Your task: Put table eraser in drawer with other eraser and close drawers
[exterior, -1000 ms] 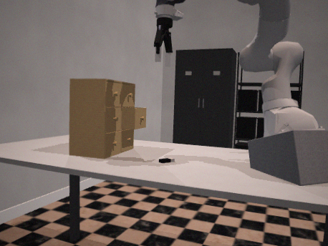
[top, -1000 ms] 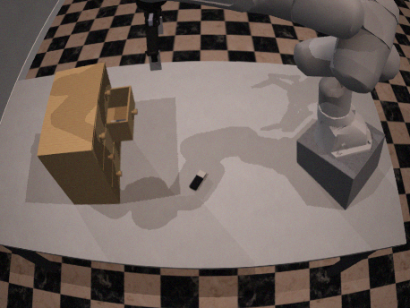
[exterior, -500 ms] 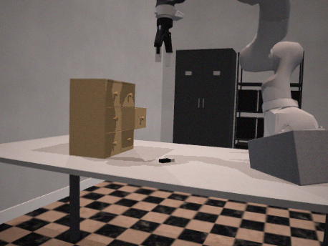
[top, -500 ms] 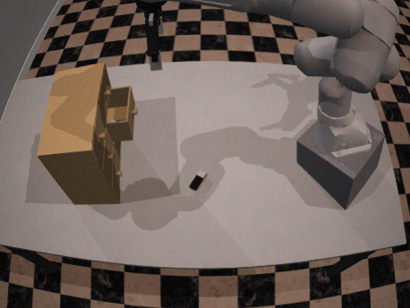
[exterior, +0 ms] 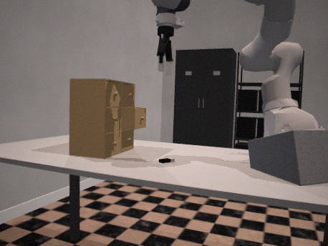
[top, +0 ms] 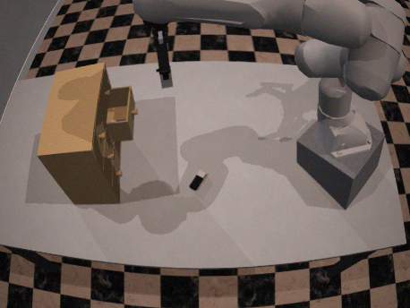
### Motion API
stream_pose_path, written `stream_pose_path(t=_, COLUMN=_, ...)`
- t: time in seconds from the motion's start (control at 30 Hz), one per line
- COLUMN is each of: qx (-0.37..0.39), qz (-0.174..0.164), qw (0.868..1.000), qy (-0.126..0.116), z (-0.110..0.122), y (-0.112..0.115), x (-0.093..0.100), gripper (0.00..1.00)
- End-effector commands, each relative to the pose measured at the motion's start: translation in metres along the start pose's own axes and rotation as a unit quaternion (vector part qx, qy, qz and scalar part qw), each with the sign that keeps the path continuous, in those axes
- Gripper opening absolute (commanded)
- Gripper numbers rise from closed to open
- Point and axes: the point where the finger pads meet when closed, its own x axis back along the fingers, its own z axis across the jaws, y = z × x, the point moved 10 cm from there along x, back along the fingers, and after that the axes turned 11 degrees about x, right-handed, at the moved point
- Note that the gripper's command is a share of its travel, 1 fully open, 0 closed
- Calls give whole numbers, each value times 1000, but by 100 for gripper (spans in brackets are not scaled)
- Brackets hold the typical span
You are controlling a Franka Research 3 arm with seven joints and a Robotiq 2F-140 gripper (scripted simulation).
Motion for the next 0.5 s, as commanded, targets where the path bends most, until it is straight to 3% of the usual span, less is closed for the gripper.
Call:
stream_pose_path(t=0.0, qx=56, qz=-9, qw=998, qy=-8, z=10, y=2, x=-21, gripper=100)
stream_pose_path(t=0.17, qx=138, qz=-9, qw=990, qy=-8, z=40, y=-3, x=-78, gripper=100)
stream_pose_path(t=0.4, qx=272, qz=-7, qw=962, qy=-9, z=90, y=-11, x=-173, gripper=100)
stream_pose_path(t=0.47, qx=272, qz=-7, qw=962, qy=-9, z=90, y=-11, x=-173, gripper=100)
